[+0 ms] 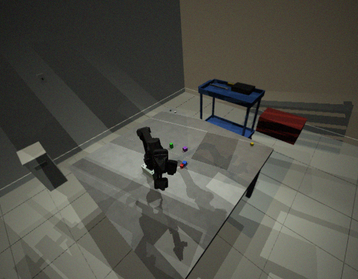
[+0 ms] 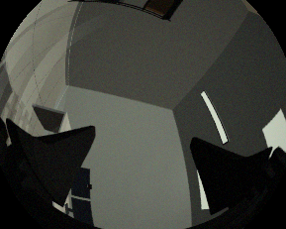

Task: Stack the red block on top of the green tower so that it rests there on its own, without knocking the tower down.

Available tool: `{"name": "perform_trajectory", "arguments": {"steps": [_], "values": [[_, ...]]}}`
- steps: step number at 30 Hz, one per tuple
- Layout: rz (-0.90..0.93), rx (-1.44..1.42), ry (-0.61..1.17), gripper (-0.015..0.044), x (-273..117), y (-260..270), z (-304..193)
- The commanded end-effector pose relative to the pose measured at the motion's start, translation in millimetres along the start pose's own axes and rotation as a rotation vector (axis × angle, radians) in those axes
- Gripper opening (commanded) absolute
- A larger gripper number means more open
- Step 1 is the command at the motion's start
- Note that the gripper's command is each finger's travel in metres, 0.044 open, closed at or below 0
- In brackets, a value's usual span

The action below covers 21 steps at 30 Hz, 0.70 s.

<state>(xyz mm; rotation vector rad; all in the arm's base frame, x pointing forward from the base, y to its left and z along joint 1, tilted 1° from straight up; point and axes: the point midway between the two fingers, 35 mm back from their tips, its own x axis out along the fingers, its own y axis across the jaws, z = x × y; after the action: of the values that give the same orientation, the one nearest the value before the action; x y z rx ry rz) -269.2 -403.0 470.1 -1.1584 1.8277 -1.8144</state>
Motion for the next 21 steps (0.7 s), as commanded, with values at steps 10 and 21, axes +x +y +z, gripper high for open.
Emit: {"name": "perform_trajectory", "arguments": {"steps": [10, 21], "values": [[0.382, 0.128, -0.410, 0.0440, -77, 82, 165], [0.676, 0.135, -0.702, 0.0440, -188, 127, 260]]}}
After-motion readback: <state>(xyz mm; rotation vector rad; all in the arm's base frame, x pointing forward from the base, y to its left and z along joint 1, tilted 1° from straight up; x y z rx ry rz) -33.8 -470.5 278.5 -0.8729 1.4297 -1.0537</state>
